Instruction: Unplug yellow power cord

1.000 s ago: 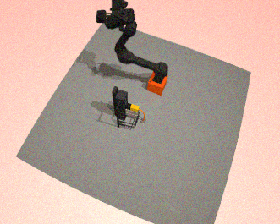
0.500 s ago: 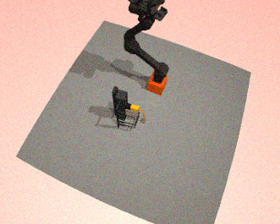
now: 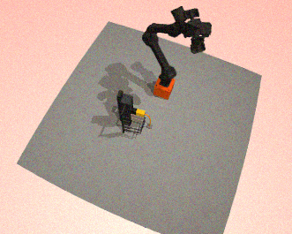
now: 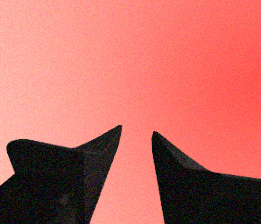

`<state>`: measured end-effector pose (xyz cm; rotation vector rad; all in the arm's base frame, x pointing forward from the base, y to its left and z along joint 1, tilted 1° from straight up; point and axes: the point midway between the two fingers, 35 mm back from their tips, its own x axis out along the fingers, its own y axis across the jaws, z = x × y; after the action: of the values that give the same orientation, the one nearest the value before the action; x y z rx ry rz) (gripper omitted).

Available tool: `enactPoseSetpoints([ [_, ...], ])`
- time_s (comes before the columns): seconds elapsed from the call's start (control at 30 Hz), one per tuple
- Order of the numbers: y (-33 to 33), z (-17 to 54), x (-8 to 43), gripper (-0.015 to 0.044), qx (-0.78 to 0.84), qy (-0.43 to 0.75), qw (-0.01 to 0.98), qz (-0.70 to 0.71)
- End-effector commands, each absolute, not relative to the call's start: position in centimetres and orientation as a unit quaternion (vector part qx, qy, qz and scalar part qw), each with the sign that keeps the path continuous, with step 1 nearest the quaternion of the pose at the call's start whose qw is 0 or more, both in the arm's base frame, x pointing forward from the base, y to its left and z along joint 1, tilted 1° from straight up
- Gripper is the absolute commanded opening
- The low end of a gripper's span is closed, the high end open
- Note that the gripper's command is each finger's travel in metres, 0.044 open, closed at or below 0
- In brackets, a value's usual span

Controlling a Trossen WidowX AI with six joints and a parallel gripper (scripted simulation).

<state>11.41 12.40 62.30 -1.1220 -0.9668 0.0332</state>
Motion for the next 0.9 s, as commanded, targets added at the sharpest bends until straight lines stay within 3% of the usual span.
enactPoseSetpoints([
  [0.0,16.8,58.2,15.3,0.016,-0.596,-0.388,0.701,0.056],
  [0.37,20.2,43.9,26.8,0.016,-0.749,-0.173,0.614,0.182],
  [0.57,17.8,35.8,31.2,0.016,-0.766,-0.032,0.592,0.25],
  [0.87,11.8,25.0,33.9,0.016,-0.748,0.158,0.542,0.348],
])
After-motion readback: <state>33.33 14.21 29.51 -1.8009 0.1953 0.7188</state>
